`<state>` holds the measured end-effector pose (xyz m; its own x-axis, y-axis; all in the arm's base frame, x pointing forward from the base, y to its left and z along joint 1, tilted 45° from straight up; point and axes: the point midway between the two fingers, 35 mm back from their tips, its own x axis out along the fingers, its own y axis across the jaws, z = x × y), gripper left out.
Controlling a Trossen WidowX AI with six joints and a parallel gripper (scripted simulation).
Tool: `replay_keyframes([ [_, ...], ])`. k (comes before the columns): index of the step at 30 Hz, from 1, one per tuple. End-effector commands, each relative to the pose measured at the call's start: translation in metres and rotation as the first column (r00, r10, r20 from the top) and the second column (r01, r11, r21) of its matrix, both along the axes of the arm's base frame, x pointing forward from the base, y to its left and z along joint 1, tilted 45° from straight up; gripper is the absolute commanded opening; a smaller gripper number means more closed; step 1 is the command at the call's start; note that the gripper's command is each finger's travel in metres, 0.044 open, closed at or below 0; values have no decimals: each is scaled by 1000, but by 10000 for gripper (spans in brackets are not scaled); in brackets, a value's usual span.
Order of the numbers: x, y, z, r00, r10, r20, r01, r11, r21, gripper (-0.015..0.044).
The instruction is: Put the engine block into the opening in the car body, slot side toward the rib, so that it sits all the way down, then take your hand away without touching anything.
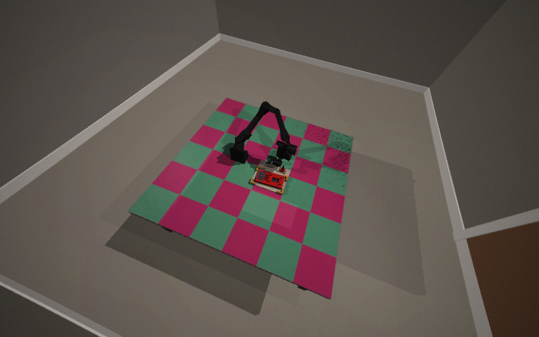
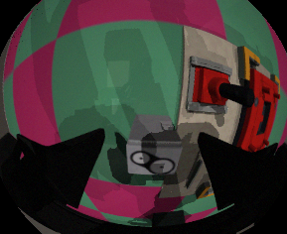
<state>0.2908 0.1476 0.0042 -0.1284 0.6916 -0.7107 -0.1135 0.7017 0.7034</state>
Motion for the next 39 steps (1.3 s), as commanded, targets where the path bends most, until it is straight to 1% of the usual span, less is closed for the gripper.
replay_keyframes([
  [1, -2, 4, -4, 1000, -4, -6, 4, 1000, 4, 440],
  [3, -2, 4, -4, 1000, -4, -6, 4, 1000, 4, 440],
  [14, -2, 4, -4, 1000, -4, -6, 4, 1000, 4, 151],
  [20, -2, 4, -4, 1000, -4, -6, 4, 1000, 4, 111],
  [24, 0, 1, -2, 1000, -4, -6, 4, 1000, 3, 6],
  [39, 15, -29, 28, 1000, -6, -3, 6, 1000, -7, 0],
])
